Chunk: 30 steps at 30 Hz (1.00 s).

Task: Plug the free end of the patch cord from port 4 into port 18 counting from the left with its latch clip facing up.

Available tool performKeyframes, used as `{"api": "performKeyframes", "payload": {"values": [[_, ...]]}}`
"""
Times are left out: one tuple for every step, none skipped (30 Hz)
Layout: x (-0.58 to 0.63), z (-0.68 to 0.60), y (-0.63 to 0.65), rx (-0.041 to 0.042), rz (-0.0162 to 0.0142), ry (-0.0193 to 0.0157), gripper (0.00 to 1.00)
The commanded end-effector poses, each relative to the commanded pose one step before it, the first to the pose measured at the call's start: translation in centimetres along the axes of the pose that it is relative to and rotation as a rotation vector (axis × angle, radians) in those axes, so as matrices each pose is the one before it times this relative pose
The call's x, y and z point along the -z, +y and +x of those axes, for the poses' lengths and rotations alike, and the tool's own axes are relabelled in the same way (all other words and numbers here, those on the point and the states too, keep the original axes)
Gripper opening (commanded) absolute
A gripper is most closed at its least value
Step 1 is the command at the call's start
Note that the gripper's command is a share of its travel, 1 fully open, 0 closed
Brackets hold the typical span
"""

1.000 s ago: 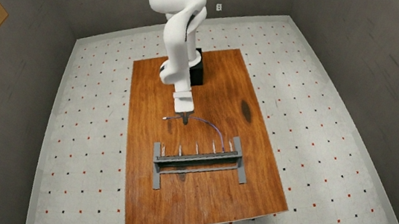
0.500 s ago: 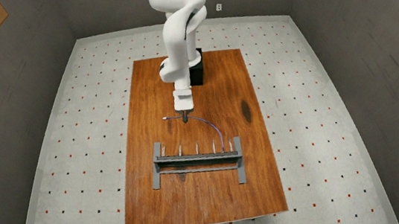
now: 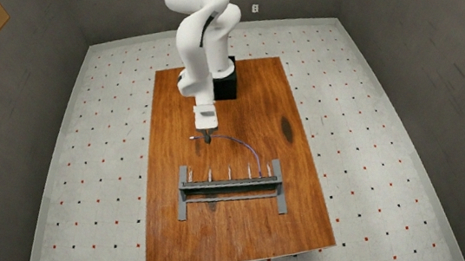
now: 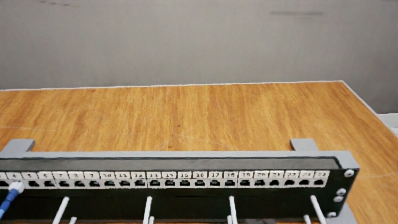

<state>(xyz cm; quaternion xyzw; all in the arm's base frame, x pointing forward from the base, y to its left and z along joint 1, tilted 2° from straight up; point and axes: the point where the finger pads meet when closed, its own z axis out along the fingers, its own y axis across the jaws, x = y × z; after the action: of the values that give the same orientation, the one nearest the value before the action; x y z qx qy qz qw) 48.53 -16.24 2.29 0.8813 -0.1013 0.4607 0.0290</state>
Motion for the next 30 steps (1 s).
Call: {"api": "performKeyframes", "payload": {"values": [[-0.046, 0.090, 2.106, 0.00017, 0.00174, 0.00133, 0.00], [0.000, 0.000, 0.507, 0.00000, 0.00000, 0.00000, 0.00], [0.000, 0.000, 0.492, 0.00000, 0.00000, 0.00000, 0.00], [0.000, 0.000, 0.471, 0.00000, 0.00000, 0.00000, 0.00], [0.000, 0.000, 0.445, 0.00000, 0.00000, 0.00000, 0.00], [0.000, 0.000, 0.413, 0.00000, 0.00000, 0.00000, 0.00], [0.000, 0.000, 0.376, 0.00000, 0.00000, 0.00000, 0.00], [-0.001, 0.000, 0.335, -0.00001, 0.00000, 0.00000, 0.00], [0.000, 0.000, 0.290, 0.00000, 0.00000, 0.00000, 0.00], [0.000, 0.000, 0.244, 0.00000, 0.00000, 0.00000, 0.00], [0.000, 0.000, 0.198, 0.00000, 0.00000, 0.00000, 0.00], [0.000, 0.000, 0.152, 0.00000, 0.00000, 0.00000, 0.00], [0.000, 0.000, 0.000, 0.00000, 0.00000, 0.00000, 0.00], [0.000, 0.000, 0.000, 0.00000, 0.00000, 0.00000, 0.00], [0.000, 0.000, 0.109, 0.00000, 0.00000, 0.00000, 0.00], [0.000, 0.000, 0.070, 0.00000, 0.00000, 0.00000, 0.00], [0.000, 0.000, 0.038, 0.00000, 0.00000, 0.00000, 0.00], [0.000, 0.000, 0.015, 0.00000, 0.00000, 0.00000, 0.00], [0.000, 0.000, 0.002, 0.00000, 0.00000, 0.00000, 0.00], [-0.001, 0.000, 0.000, 0.00000, 0.00000, 0.00000, 0.00], [-0.009, 0.000, 0.000, 0.00000, 0.00000, 0.00000, 0.00], [-0.024, 0.000, 0.000, 0.00000, 0.00000, 0.00000, 0.00], [-0.043, 0.000, 0.000, 0.00000, 0.00000, 0.00000, 0.00], [-0.066, 0.000, 0.000, 0.00000, 0.00000, 0.00000, 0.00], [-0.091, 0.000, 0.000, 0.00000, 0.00000, 0.00000, 0.00], [-0.117, 0.000, 0.000, 0.00000, 0.00000, 0.00000, 0.00], [-0.143, 0.000, 0.000, 0.00000, 0.00000, 0.00000, 0.00], [-0.167, 0.000, 0.000, 0.00000, 0.00000, 0.00000, 0.00], [-0.190, 0.000, 0.000, 0.00000, 0.00000, 0.00000, 0.00], [0.000, 0.000, 0.000, 0.00000, 0.00000, 0.00000, 0.00]]}}
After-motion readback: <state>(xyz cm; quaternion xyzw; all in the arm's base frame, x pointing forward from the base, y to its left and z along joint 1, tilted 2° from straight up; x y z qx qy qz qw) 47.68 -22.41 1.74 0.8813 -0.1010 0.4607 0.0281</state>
